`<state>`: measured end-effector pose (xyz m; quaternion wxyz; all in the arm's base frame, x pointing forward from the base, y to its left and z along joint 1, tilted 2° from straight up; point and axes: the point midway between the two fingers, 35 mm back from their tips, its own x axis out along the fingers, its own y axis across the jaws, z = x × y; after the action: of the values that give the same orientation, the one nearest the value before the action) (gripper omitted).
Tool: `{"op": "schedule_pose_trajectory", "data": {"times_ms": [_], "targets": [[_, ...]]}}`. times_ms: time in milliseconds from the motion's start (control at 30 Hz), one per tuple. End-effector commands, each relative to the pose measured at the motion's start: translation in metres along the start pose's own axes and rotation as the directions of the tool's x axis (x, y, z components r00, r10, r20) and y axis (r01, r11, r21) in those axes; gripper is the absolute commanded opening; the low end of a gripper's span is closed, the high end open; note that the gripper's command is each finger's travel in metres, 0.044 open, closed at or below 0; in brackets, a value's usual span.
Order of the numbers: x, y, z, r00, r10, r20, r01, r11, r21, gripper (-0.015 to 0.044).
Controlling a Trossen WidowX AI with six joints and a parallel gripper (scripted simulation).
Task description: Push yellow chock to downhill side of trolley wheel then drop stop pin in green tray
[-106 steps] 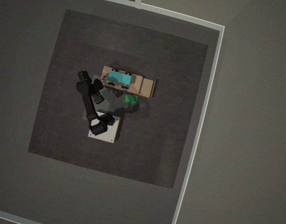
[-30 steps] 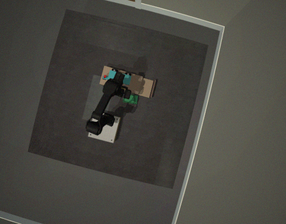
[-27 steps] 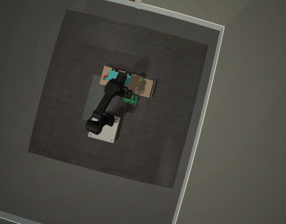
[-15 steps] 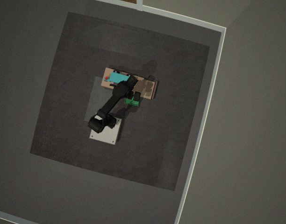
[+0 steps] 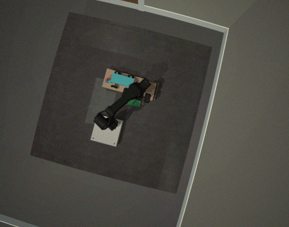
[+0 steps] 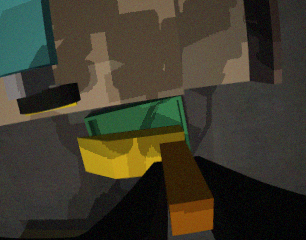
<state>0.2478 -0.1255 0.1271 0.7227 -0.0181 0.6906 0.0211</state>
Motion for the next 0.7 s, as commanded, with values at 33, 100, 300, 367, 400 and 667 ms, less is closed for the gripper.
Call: {"op": "schedule_pose_trajectory", "data": {"times_ms": [33,100,300,367,400,667], "targets": [[-0.001,-0.017,0.007,1.0,-0.001,0.01,0.001,1.0,-0.003,0.0],[-0.001,-0.018,0.007,1.0,0.018,0.009,-0.018,1.0,-0.003,0.0],[-0.001,-0.022,0.007,0.994,0.111,0.01,-0.111,0.994,-0.004,0.0],[-0.001,-0.022,0.007,0.994,0.111,0.01,-0.111,0.994,-0.004,0.0],[-0.001,-0.022,0.008,0.994,0.111,0.01,-0.111,0.994,-0.004,0.0],[0.004,-0.024,0.029,0.994,0.111,0.011,-0.111,0.994,-0.004,0.0]]}}
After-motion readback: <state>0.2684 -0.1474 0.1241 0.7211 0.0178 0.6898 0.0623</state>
